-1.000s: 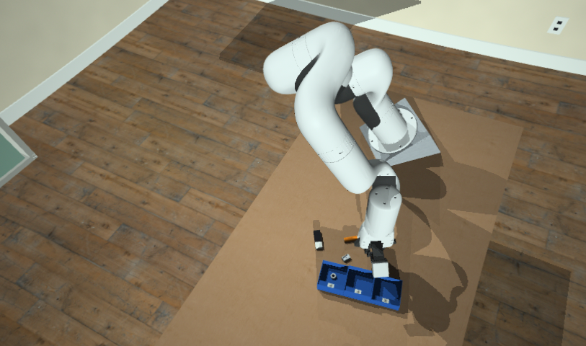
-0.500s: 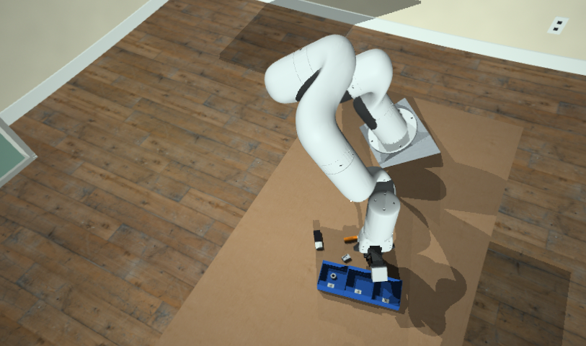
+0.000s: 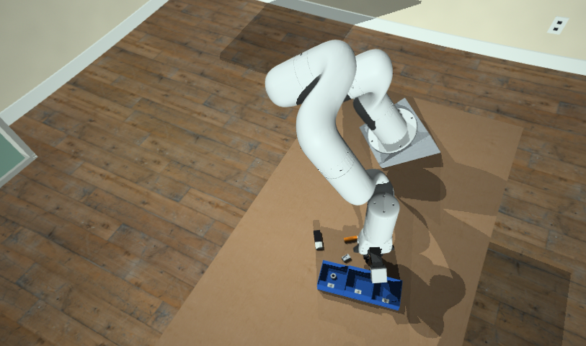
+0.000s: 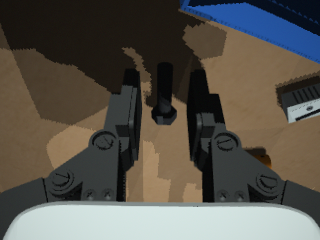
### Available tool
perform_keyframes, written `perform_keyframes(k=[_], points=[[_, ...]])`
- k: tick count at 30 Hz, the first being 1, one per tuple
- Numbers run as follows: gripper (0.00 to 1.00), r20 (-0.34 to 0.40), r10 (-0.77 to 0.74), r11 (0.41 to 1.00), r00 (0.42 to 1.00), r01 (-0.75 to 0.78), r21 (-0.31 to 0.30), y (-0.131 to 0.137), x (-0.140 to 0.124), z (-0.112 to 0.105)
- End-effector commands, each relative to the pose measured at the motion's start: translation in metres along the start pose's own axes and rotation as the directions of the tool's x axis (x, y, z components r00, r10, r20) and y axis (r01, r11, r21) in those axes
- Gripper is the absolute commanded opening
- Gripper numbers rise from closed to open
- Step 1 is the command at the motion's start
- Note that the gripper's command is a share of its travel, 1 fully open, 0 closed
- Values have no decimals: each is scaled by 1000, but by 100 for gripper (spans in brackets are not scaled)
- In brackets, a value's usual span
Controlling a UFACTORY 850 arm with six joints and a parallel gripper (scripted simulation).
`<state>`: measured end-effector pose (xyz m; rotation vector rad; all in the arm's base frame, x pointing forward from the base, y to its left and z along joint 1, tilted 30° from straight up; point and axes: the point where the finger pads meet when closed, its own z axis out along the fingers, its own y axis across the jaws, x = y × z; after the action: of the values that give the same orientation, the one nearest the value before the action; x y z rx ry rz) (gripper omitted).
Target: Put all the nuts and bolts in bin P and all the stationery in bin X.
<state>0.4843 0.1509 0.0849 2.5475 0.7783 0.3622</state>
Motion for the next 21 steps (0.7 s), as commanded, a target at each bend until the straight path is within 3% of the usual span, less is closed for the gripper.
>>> perform_keyframes(k=[1,9,10,21], points=[[29,-2,0,1000,1000,0,0,0,0,0],[29,-2,0,1000,1000,0,0,0,0,0],[0,-2,0,1000,1000,0,0,0,0,0],[0,-2,0,1000,1000,0,0,0,0,0]])
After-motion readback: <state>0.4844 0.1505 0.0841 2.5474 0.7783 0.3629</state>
